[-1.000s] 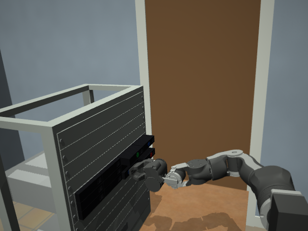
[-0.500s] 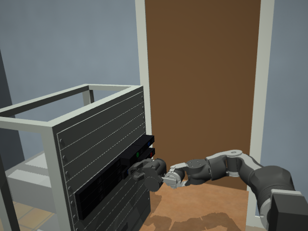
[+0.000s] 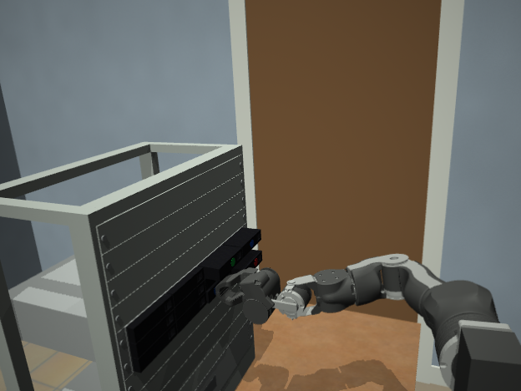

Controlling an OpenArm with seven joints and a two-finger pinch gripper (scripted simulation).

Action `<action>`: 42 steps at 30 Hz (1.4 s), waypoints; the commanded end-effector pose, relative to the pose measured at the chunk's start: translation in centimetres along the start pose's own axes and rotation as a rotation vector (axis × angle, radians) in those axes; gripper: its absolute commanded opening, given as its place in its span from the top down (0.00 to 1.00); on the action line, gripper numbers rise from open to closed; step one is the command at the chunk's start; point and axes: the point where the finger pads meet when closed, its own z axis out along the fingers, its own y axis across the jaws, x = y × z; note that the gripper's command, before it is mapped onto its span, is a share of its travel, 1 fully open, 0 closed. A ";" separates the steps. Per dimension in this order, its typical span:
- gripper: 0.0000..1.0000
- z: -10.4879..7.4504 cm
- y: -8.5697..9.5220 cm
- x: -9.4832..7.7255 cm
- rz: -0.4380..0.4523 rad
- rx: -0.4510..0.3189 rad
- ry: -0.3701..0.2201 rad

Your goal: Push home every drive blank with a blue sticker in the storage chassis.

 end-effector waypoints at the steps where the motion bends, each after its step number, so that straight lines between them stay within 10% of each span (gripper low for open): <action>1: 1.00 0.1 0.7 0.8 0.004 -0.017 0.027; 42: 1.00 0.7 0.8 0.9 0.004 -0.014 0.025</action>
